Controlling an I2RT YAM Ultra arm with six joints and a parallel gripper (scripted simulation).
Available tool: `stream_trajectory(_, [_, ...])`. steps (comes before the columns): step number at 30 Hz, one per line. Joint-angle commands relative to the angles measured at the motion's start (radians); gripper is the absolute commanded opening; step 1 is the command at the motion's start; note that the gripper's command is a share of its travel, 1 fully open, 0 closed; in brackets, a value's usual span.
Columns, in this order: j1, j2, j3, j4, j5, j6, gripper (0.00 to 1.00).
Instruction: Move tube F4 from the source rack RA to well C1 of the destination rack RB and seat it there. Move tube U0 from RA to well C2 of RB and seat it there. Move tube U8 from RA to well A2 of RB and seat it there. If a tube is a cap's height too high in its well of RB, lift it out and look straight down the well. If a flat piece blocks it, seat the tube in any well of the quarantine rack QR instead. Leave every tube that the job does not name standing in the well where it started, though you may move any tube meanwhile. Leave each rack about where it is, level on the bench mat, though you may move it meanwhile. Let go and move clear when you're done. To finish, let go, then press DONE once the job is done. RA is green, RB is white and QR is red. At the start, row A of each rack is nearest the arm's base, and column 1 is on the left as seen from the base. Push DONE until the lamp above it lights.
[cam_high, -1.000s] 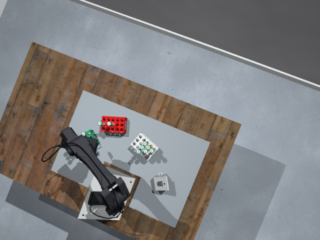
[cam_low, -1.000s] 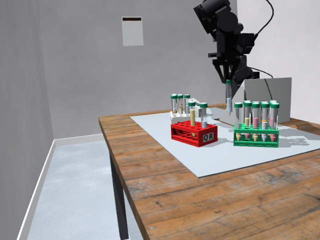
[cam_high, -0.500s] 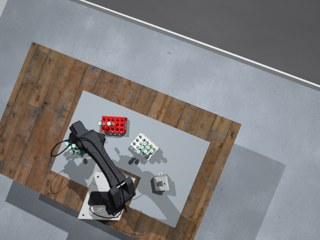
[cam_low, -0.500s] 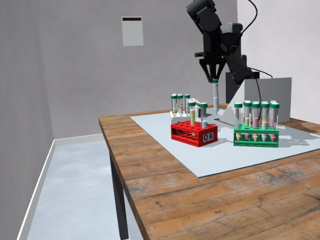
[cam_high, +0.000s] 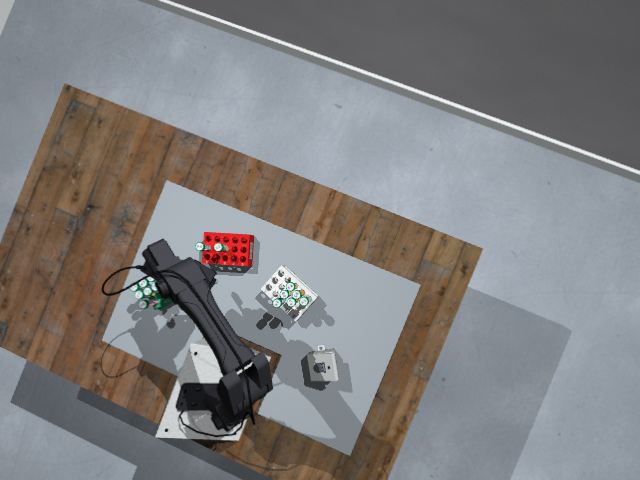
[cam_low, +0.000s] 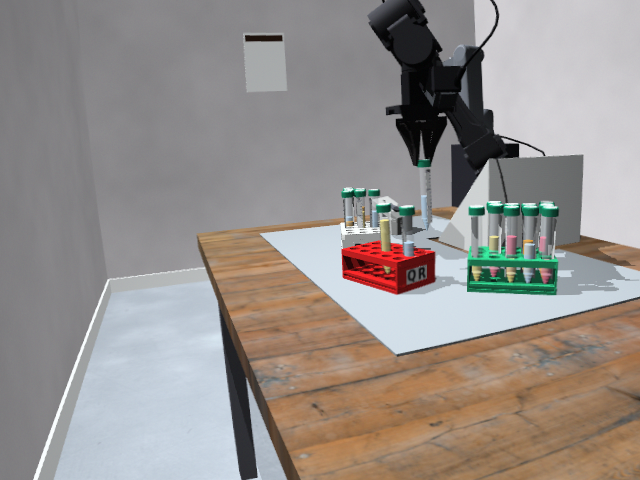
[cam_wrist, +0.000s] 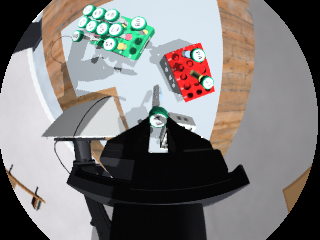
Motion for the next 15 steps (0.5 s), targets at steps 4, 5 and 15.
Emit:
stream_trajectory(4, [0.020, -0.040, 0.029, -0.013, -0.007, 0.234, 0.00])
stream_trajectory(5, [0.020, -0.040, 0.029, -0.012, -0.007, 0.267, 0.00])
stream_trajectory(15, [0.020, -0.033, 0.028, -0.011, -0.007, 0.531, 0.00])
